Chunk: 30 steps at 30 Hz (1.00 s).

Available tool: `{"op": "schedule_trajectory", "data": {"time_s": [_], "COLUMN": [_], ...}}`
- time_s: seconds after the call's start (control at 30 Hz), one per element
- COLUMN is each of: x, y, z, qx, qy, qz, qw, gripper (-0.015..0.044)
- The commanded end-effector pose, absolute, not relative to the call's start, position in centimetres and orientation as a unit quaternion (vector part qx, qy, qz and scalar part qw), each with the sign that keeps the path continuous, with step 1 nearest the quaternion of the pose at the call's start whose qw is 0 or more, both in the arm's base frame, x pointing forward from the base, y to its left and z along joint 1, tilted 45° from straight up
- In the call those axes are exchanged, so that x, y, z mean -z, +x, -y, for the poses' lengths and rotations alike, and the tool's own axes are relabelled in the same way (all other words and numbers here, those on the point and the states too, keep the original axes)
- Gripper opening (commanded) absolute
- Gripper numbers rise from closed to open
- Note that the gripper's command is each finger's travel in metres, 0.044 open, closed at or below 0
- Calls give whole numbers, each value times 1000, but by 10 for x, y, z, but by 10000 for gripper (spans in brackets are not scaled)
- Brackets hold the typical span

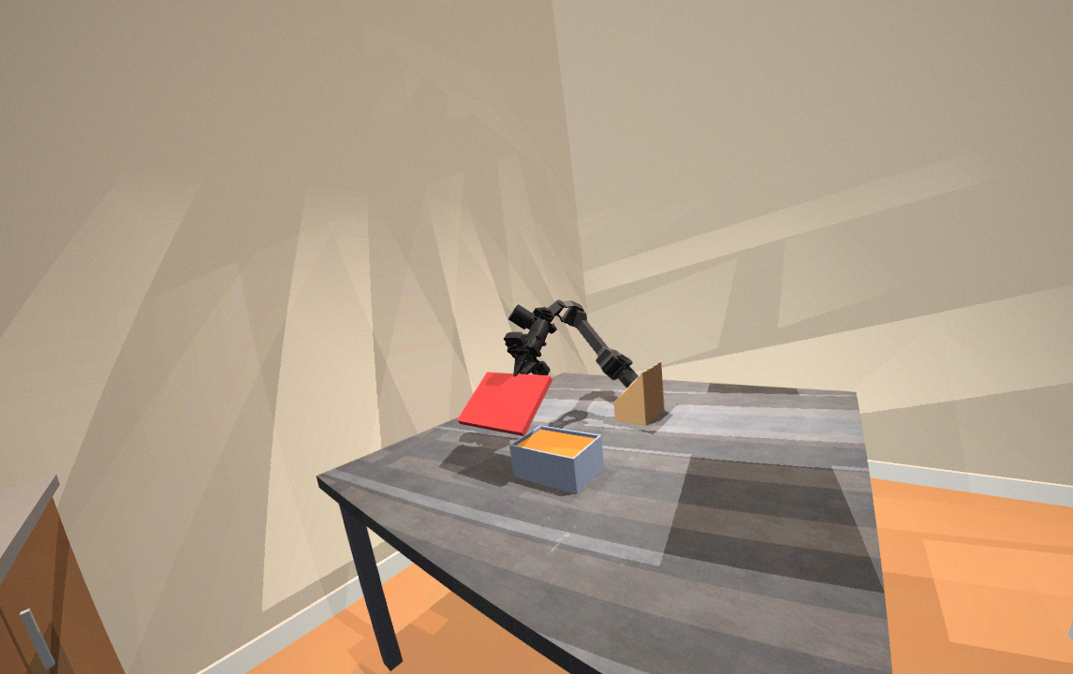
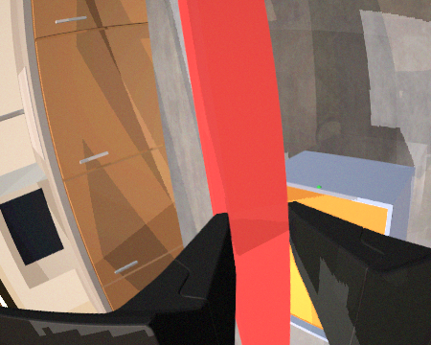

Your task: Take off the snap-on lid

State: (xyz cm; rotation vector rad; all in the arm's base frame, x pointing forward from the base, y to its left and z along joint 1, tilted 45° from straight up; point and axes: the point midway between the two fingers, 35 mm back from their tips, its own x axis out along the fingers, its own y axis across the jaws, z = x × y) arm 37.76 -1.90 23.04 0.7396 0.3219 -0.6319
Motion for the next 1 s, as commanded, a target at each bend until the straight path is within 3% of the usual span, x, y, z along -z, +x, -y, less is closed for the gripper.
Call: {"op": "schedule_trajectory", "data": {"time_s": [0.0,0.97], "x": [-239,-280], "y": [378,375], "z": [22,64], "qx": [297,297], "qy": [356,355], "qz": [-152,-151], "qw": [873,874], "gripper": [0,0]}}
